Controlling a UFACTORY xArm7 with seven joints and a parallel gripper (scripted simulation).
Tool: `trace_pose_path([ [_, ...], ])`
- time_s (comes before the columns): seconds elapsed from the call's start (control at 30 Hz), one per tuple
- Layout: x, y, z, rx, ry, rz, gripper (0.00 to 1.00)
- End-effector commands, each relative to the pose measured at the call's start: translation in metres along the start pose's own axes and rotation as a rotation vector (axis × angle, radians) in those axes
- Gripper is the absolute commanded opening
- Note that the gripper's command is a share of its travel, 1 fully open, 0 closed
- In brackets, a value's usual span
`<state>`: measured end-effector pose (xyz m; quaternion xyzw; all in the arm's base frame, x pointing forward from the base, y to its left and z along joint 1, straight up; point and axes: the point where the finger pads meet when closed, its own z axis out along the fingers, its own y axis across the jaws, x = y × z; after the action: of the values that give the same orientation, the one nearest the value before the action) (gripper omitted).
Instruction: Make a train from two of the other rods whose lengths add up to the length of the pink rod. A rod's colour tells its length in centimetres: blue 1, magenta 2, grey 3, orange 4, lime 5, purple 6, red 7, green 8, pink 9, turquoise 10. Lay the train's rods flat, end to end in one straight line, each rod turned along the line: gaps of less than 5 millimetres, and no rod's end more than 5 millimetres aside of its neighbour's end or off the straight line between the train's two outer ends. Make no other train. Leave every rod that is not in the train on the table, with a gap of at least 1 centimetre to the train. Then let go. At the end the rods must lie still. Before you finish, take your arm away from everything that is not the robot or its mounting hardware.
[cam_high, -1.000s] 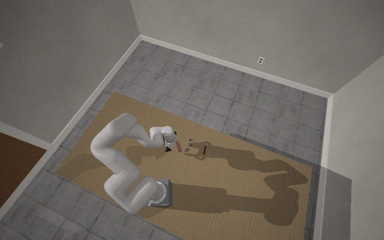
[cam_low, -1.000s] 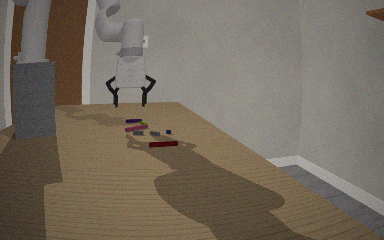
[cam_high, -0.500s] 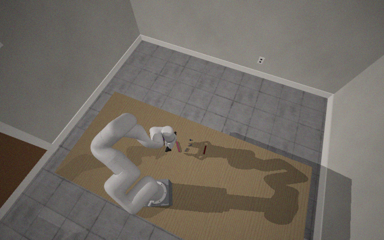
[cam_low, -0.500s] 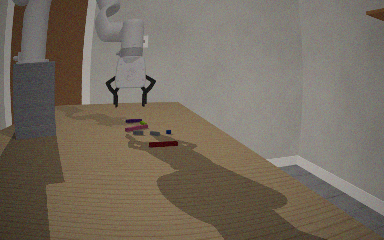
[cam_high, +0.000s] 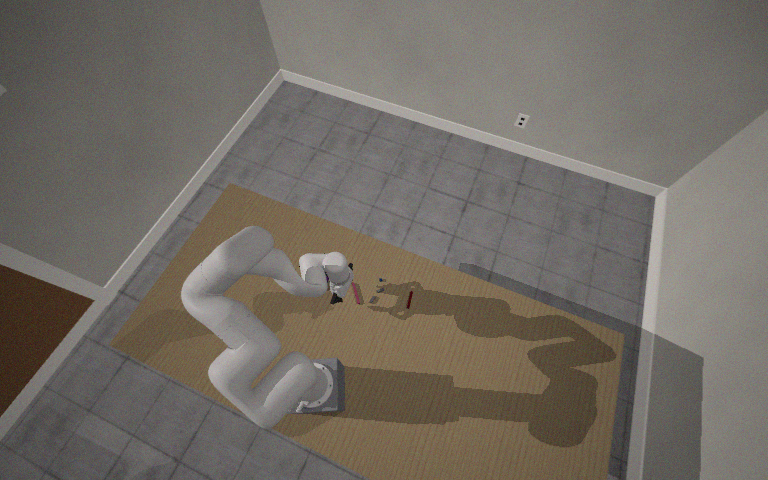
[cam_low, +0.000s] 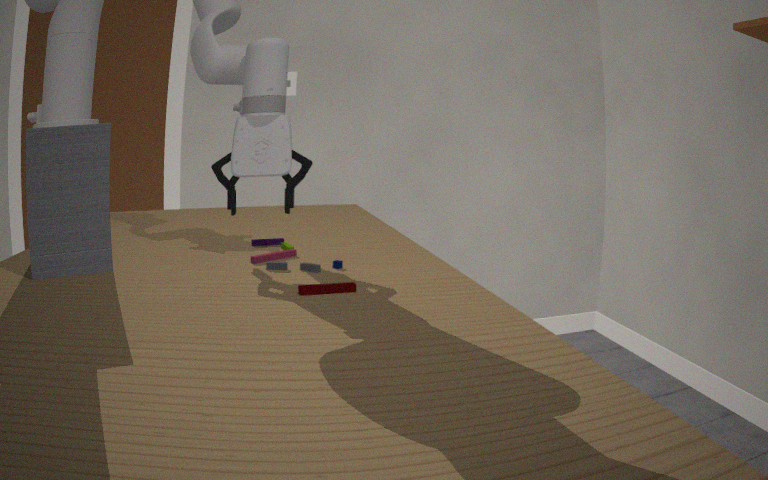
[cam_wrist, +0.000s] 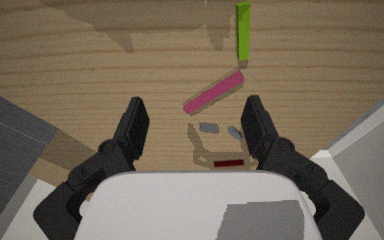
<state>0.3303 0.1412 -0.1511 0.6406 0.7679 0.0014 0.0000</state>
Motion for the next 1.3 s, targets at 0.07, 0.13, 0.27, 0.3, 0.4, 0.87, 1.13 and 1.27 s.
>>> trace_pose_path([
  [0.07, 0.000, 0.001, -0.001, -0.003, 0.001, 0.001, 1.00],
  [0.13, 0.000, 0.001, -0.001, -0.003, 0.001, 0.001, 1.00],
  [0.27, 0.000, 0.001, -0.001, -0.003, 0.001, 0.001, 1.00],
  [0.3, 0.000, 0.001, -0.001, -0.003, 0.001, 0.001, 1.00],
  [0.4, 0.000, 0.001, -0.001, -0.003, 0.001, 0.001, 1.00],
  [0.87, -0.001, 0.002, -0.001, -0.003, 0.001, 0.005, 1.00],
  [1.13, -0.047, 0.035, 0.001, -0.007, 0.010, 0.231, 1.00],
  [1.27, -0.077, 0.051, 0.001, -0.008, 0.012, 0.354, 1.00],
])
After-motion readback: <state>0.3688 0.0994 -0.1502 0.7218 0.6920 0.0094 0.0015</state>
